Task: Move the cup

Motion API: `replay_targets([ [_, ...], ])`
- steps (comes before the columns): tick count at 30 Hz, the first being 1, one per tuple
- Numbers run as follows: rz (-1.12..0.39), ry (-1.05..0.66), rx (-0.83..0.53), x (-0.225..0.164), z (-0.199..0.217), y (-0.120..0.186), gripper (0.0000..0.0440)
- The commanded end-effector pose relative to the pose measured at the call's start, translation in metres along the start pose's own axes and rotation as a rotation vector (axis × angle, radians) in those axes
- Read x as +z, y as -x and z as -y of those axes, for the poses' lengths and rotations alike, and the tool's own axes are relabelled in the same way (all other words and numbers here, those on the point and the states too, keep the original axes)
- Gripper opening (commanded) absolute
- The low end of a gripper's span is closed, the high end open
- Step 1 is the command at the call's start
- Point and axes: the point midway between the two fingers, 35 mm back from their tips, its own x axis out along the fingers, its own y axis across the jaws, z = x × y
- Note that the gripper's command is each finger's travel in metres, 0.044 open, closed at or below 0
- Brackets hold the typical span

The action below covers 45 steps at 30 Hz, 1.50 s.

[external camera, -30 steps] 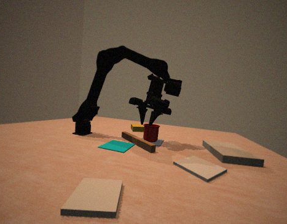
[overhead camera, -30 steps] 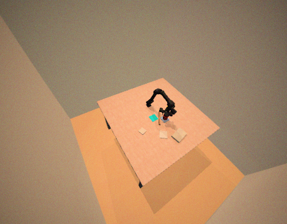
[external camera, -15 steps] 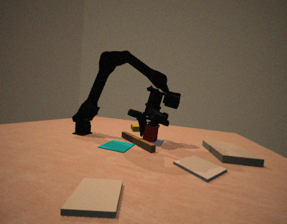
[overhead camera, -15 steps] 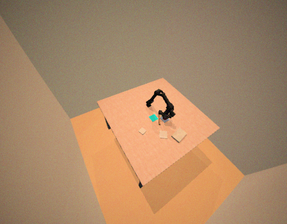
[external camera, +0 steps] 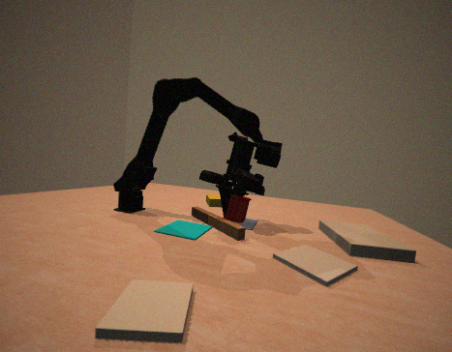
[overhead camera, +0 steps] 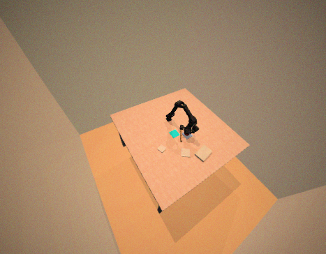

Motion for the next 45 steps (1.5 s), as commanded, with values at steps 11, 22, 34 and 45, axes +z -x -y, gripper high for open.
replay_targets([
  [11,-0.023,-0.051,-0.047,-0.007,0.017,0.0,0.0],
  [22,-0.028,-0.116,-0.03,-0.01,0.033,0.022,0.0003],
  [34,-0.018,-0.214,0.024,-0.005,0.057,0.048,0.0],
  [45,0.004,-0.312,0.077,0.01,0.078,0.056,0.0],
])
